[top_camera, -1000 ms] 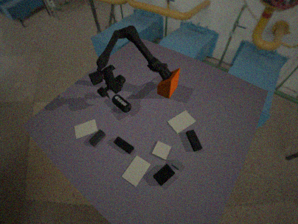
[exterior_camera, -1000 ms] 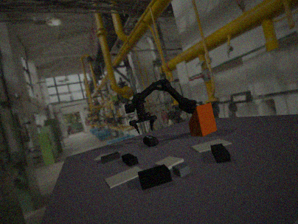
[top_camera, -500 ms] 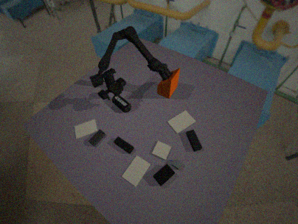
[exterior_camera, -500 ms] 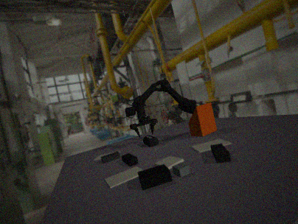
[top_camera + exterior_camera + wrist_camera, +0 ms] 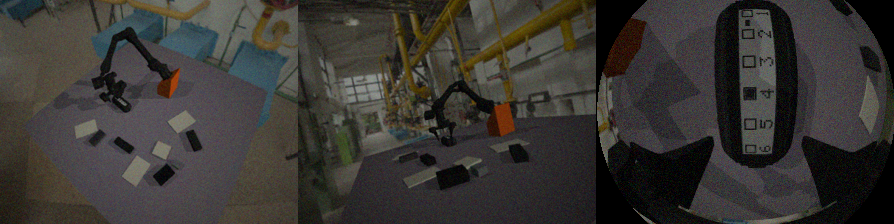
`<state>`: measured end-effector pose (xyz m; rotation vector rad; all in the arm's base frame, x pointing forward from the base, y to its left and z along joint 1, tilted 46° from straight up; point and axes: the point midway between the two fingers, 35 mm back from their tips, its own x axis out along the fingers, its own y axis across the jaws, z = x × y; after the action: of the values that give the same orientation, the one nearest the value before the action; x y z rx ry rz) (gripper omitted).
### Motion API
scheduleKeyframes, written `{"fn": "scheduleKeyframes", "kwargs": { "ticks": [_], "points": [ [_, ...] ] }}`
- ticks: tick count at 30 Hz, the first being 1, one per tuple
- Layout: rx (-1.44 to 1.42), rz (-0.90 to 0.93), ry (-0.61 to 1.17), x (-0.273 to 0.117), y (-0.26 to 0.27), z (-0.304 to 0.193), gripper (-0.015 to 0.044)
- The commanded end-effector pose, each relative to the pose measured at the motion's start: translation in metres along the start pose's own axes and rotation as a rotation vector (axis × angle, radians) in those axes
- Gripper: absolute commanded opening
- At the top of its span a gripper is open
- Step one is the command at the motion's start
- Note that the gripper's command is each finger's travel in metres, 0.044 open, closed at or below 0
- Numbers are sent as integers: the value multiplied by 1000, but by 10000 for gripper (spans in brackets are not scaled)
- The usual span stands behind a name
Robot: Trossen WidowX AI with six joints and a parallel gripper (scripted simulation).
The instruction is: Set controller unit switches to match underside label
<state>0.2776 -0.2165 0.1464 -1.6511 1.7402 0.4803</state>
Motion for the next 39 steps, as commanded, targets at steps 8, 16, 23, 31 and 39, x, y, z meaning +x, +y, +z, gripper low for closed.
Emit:
{"fn": "scheduleKeyframes", "kwargs": {
  "ticks": [8, 16, 23, 31, 39],
  "points": [
    [-10, 3, -4, 6, 2, 2, 335],
    [-10, 3, -4, 6, 2, 2, 327],
    [-10, 3, -4, 4, 2, 2, 327],
    [-10, 3, -4, 0, 2, 4, 336],
    [-10, 3, -4, -5, 2, 5, 336]
  ]
}}
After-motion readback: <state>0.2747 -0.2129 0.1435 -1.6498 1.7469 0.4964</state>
